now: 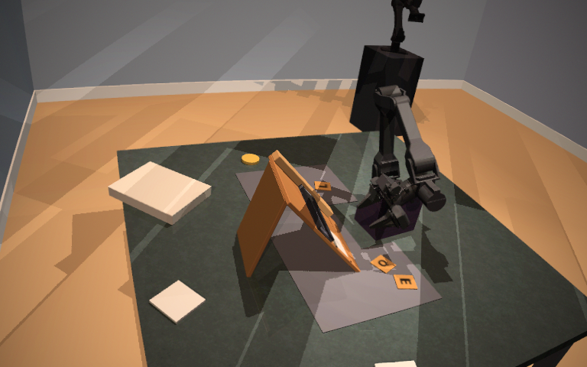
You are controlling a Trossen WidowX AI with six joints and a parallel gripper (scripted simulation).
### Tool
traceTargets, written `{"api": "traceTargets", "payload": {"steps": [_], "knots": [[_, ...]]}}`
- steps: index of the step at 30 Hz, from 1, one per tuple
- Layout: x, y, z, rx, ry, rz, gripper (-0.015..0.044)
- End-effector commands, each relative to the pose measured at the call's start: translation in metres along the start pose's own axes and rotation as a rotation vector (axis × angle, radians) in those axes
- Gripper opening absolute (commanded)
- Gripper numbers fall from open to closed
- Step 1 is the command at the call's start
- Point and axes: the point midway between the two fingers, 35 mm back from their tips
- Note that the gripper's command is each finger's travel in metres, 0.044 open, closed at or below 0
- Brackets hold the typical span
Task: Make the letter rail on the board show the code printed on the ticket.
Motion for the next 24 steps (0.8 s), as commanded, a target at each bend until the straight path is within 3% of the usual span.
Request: {"api": "traceTargets", "payload": {"steps": [1,10,15,24], "knots": [[-0.002,0.011,-0.003,0.028,0.021,-0.087,0.044],[-0.04,0.073,-0.022,0.114,0.246,-0.698,0.044],[-0.071,0.102,-0.033,0.054,0.395,-1.016,0.044],[-0.112,0.126,-0.044,-0.082,0.527,-1.339,0.044]]}}
Point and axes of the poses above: the point midway between the two fingers, 35 mm back from their tips, its own z axis out along the fingers, its own x axis across the jaws, y = z × x, and after that the axes turned 15 degrees about -z, right-handed
